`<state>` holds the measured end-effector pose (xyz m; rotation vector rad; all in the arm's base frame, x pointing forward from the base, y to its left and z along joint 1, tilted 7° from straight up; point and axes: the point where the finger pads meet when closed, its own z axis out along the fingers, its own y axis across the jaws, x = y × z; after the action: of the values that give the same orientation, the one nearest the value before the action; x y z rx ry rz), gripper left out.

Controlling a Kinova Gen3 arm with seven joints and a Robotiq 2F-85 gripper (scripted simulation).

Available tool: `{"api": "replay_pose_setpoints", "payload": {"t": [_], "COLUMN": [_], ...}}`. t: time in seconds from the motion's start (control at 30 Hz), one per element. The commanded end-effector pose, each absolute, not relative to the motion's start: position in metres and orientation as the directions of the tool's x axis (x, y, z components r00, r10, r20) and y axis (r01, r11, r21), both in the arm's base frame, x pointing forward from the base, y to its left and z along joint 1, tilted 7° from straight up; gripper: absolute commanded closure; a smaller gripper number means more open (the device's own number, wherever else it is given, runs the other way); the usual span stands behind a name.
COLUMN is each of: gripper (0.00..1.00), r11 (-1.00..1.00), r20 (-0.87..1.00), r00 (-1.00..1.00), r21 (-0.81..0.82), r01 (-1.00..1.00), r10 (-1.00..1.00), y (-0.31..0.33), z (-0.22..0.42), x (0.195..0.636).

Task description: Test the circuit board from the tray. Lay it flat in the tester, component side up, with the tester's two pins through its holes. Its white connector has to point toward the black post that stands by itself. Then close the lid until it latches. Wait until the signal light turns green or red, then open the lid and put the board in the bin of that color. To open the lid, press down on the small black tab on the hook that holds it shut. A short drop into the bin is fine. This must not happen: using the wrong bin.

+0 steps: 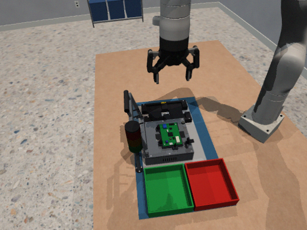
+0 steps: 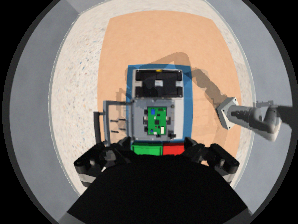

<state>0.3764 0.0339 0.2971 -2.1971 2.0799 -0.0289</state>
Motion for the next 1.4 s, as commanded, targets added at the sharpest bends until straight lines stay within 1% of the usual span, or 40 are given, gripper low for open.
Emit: {"api": "replay_pose_setpoints", "payload": {"t": [0.0,0.03,0.07,1.37], "gripper": [0.0,0.0,0.5,0.5], "r11": [-0.051,-0.051,-0.051,-0.051], "r20": [-0.065,-0.065,-0.065,-0.065], "r00": [0.057,0.057,0.057,0.057], "r21": [-0.099,-0.099,-0.099,-0.099], "r01": [-0.994,-0.994,-0.994,-0.994], "r10": [-0.996,-0.996,-0.996,-0.996], "y": [0.0338,0.0338,0.0338,0.0339], "z": [0.298,0.2981,0.2981,0.2984], "x": [0.3767,0.3767,0.3767,0.3798]}}
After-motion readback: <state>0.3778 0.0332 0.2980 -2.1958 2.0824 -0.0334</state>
